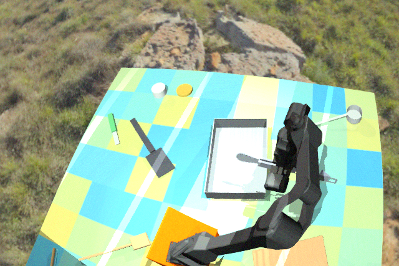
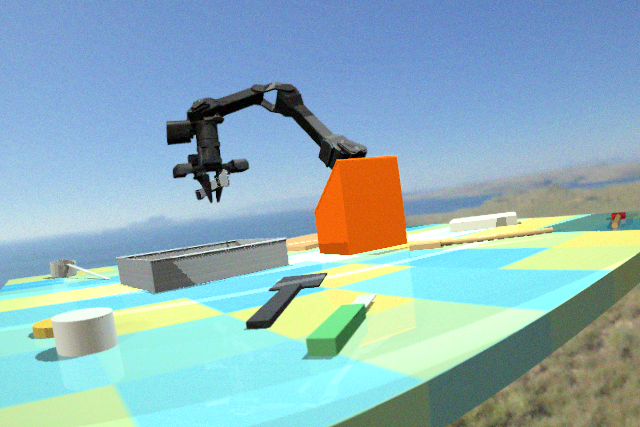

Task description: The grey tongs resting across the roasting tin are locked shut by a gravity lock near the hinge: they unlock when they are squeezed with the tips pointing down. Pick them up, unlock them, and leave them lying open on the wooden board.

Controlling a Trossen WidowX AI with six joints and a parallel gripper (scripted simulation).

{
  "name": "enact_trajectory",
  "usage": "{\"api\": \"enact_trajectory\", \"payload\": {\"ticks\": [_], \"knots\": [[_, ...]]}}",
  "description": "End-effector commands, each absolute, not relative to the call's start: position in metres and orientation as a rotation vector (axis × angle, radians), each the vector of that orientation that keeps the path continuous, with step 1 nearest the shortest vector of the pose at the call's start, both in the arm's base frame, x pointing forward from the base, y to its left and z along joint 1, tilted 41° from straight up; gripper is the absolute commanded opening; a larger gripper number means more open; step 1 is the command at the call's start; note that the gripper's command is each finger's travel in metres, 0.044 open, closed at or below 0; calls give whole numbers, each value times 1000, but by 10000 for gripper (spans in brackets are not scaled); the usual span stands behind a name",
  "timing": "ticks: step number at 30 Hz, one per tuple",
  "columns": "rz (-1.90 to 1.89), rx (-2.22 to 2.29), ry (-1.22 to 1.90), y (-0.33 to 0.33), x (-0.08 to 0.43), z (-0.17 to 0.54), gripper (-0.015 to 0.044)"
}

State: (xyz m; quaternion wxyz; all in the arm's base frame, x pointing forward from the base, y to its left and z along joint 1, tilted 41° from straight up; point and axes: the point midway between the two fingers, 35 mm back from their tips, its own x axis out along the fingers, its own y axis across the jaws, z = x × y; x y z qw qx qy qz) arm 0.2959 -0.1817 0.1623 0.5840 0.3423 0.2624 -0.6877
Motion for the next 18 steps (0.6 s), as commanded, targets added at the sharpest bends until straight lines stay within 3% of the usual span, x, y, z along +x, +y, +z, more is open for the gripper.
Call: {"api": "enact_trajectory", "payload": {"ticks": [1, 11, 18], "knots": [[-1616, 824, 581, -195, 276, 177, -150], [-1667, 876, 477, -221, 223, 210, -150], [-1677, 887, 461, -225, 213, 215, -150]]}}
